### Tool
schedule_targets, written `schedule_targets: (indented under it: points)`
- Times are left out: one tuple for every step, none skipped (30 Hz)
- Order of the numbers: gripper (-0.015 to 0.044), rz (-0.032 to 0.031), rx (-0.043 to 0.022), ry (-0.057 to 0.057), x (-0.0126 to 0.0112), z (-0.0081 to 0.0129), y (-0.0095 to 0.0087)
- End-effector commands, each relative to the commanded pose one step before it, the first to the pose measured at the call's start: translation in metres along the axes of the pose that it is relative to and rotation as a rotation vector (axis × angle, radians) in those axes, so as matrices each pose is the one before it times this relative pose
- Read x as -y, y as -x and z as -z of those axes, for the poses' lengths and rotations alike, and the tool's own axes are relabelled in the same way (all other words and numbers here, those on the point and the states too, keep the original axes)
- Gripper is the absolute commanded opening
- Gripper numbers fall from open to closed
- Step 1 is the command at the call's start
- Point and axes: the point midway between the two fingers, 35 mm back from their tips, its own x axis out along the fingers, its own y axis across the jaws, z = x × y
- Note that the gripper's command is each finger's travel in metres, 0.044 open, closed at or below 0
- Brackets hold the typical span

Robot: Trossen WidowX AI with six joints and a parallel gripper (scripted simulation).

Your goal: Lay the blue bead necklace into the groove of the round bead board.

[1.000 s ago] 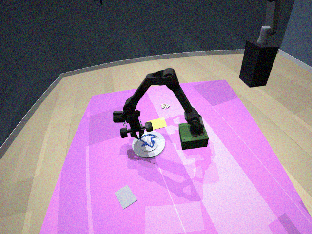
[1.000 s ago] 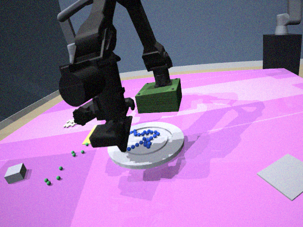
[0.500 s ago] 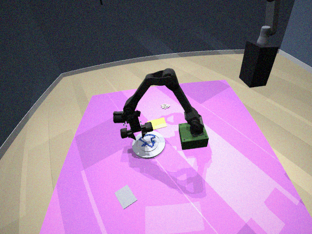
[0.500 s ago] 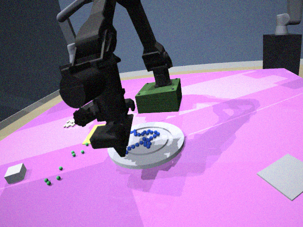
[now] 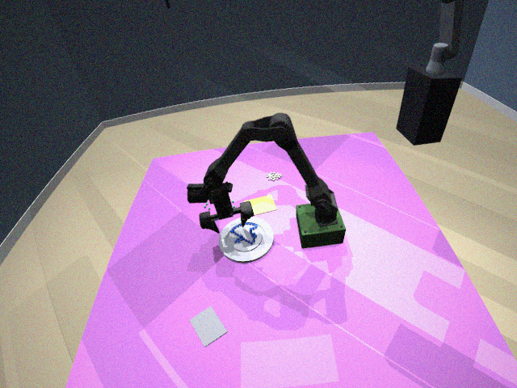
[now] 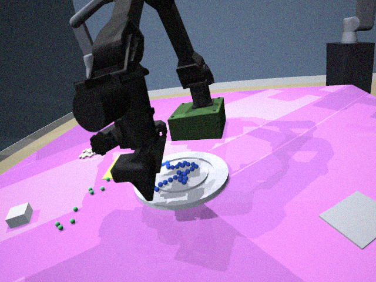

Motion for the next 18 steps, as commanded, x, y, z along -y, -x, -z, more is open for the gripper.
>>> schedule_targets:
  points:
    - [0.0440,0.00044,-0.00096,0.0023,0.00003,0.00024,0.00092]
    - [0.0440,0.00000,0.00000,0.0000,0.00000,0.00000,0.00000]
    - [0.0440,0.00000,0.00000,0.0000,0.00000,0.00000,0.00000]
    - [0.0440,0.00000,0.00000,0.0000,0.00000,0.00000,0.00000]
    - [0.0440,0.00000,0.00000,0.0000,0.00000,0.00000,0.00000]
    - [0.0440,0.00000,0.00000,0.0000,0.00000,0.00000,0.00000]
    - [0.0440,0.00000,0.00000,0.0000,0.00000,0.00000,0.00000]
    - [0.0440,0.00000,0.00000,0.0000,0.00000,0.00000,0.00000]
    - [0.0440,0.00000,0.00000,0.0000,0.00000,0.00000,0.00000]
    - [0.0440,0.00000,0.00000,0.0000,0.00000,0.00000,0.00000]
    - [0.0440,0.00000,0.00000,0.0000,0.00000,0.00000,0.00000]
    - [0.0440,0.00000,0.00000,0.0000,0.00000,0.00000,0.00000]
    - [0.0414,0.00000,-0.00002,0.0163,0.00013,0.00023,0.00075]
    - [0.0387,0.00000,-0.00007,0.0490,0.00039,0.00071,0.00225]
    - [0.0361,0.00000,-0.00012,0.0817,0.00062,0.00122,0.00374]
    - [0.0335,0.00000,-0.00015,0.1010,0.00071,0.00159,0.00460]
    - [0.0309,-0.00001,-0.00016,0.1012,0.00061,0.00168,0.00459]
    - [0.0282,-0.00002,-0.00016,0.1012,0.00050,0.00177,0.00457]
